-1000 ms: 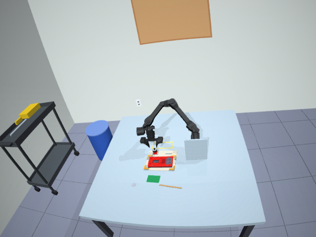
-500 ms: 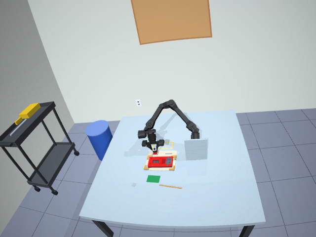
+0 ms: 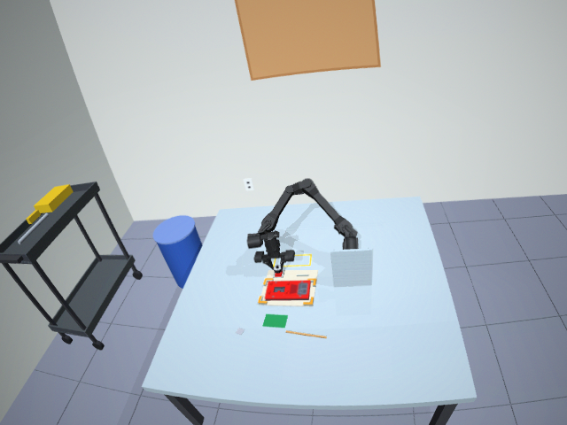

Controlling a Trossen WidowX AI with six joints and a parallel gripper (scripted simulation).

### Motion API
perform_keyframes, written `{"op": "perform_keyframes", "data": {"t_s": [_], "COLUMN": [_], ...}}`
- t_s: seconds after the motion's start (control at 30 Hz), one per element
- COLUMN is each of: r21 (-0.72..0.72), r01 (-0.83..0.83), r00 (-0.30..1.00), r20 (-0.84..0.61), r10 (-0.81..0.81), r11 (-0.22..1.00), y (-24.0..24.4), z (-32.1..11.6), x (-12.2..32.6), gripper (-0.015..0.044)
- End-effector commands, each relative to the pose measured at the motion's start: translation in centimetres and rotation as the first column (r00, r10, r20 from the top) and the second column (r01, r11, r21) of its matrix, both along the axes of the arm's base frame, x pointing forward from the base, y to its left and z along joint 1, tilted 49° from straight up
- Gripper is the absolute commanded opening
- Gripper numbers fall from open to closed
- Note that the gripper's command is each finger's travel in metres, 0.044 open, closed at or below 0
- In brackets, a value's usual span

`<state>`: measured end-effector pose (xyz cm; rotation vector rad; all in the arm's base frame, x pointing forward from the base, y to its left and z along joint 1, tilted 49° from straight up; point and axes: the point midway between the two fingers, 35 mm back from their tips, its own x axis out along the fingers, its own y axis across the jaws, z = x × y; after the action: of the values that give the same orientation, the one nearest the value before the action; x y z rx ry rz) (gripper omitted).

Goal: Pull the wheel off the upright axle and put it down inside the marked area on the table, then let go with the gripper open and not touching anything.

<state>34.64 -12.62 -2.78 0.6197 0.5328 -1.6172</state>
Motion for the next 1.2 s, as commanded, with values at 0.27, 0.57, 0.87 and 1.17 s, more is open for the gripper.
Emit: {"op": "perform_keyframes", "data": {"t_s": [0.27, 0.57, 0.87, 1.17], "r21": [0.0, 0.0, -0.001, -0.001], "r01": [0.002, 0.001, 0.0, -0.001], "r00": [1.0, 1.0, 1.0, 1.0], "r20": [0.004, 0.004, 0.004, 0.004], "r10": [-0.002, -0.001, 0.0, 0.001], "r11": [1.0, 1.0, 1.0, 1.0], "y": [0.31, 0.54, 0.76, 0.99], "z": [0.3, 0.49, 0.68, 0.87], "x": [0.09, 0.13, 0.16, 0.19], "gripper": [0.0, 0.0, 0.0, 0.0]}}
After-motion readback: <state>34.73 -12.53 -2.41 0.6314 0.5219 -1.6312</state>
